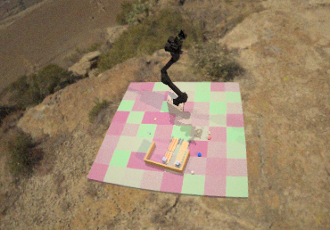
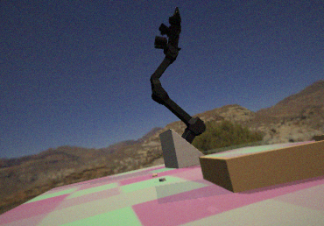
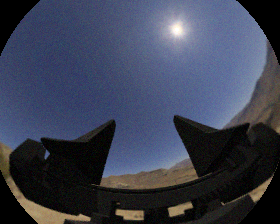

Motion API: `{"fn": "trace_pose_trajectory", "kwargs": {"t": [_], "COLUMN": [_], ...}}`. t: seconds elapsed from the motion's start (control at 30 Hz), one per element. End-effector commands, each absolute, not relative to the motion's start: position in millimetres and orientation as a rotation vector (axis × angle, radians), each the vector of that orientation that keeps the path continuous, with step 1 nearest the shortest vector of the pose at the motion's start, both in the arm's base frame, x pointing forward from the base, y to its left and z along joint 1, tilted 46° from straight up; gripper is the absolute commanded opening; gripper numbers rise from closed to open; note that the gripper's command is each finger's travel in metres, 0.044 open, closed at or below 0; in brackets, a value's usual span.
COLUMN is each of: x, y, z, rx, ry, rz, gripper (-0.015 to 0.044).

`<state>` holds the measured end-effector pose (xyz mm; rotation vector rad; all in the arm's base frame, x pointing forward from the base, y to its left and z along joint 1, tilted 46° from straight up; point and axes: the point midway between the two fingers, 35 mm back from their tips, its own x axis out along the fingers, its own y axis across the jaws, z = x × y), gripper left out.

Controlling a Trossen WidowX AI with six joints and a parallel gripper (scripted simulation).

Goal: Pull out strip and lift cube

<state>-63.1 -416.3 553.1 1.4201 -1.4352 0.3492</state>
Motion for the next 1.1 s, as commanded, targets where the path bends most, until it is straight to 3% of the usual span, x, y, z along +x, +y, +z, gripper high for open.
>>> {"fn": "trace_pose_trajectory", "kwargs": {"t": [0.0,0.67,1.07], "x": [-63.4,-75.9,-0.1], "y": [-413.9,-186.3,-16.9], "z": [554.9,653.7,656.8], "rx": [1.413,0.798,0.394], "ry": [-1.434,-1.327,-1.115], "rz": [0.351,0.474,0.489], "gripper": [0.04,0.04,0.04]}}
